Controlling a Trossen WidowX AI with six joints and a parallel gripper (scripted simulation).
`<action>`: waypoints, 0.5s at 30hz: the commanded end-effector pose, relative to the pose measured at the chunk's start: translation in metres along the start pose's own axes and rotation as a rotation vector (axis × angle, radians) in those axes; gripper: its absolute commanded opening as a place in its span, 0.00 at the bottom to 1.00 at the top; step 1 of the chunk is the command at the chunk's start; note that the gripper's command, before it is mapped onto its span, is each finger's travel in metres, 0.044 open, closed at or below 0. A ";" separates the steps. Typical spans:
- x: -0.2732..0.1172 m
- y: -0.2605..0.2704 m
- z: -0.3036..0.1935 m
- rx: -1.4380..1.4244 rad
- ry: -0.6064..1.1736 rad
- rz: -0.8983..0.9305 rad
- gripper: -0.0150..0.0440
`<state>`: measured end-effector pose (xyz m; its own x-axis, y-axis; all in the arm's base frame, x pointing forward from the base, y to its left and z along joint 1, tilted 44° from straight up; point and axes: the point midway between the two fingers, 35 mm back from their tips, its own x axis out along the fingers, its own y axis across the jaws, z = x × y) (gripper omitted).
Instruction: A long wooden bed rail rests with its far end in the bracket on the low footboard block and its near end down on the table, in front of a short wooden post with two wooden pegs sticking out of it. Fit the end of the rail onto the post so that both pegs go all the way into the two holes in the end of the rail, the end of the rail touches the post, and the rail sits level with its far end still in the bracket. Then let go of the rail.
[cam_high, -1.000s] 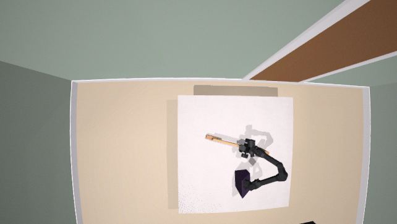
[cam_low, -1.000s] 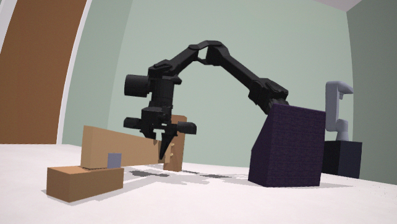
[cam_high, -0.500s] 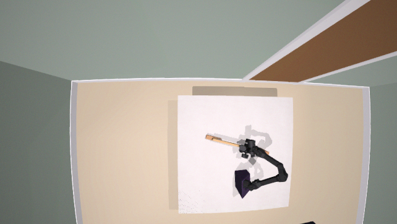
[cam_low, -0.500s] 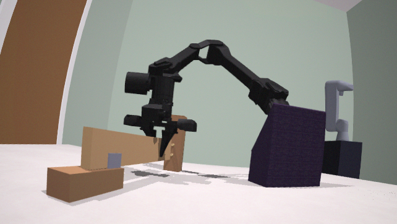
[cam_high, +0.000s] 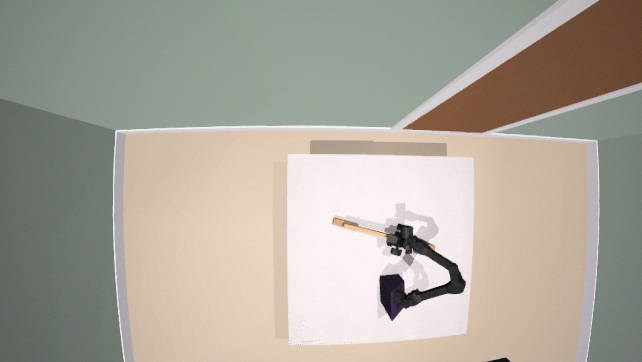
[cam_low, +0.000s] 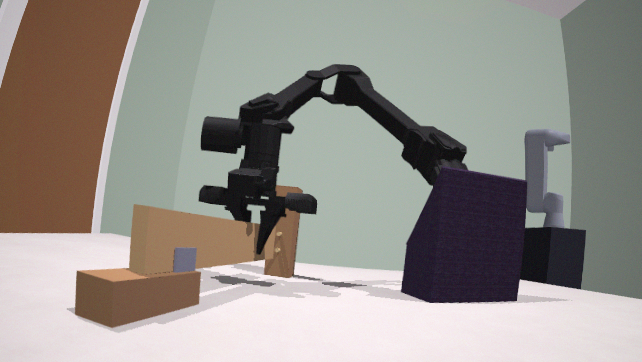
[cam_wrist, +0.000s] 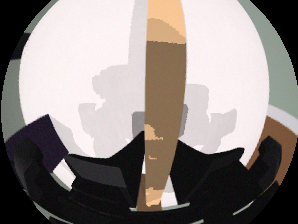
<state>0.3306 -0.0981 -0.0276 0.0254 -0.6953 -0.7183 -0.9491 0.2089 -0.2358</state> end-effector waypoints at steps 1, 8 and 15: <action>-0.002 -0.001 0.003 0.001 -0.010 -0.011 0.25; -0.003 0.000 0.003 0.001 -0.010 -0.010 0.25; -0.004 0.001 0.003 0.001 -0.010 -0.010 0.25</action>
<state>0.3297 -0.0977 -0.0281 0.0274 -0.6952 -0.7183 -0.9485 0.2088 -0.2382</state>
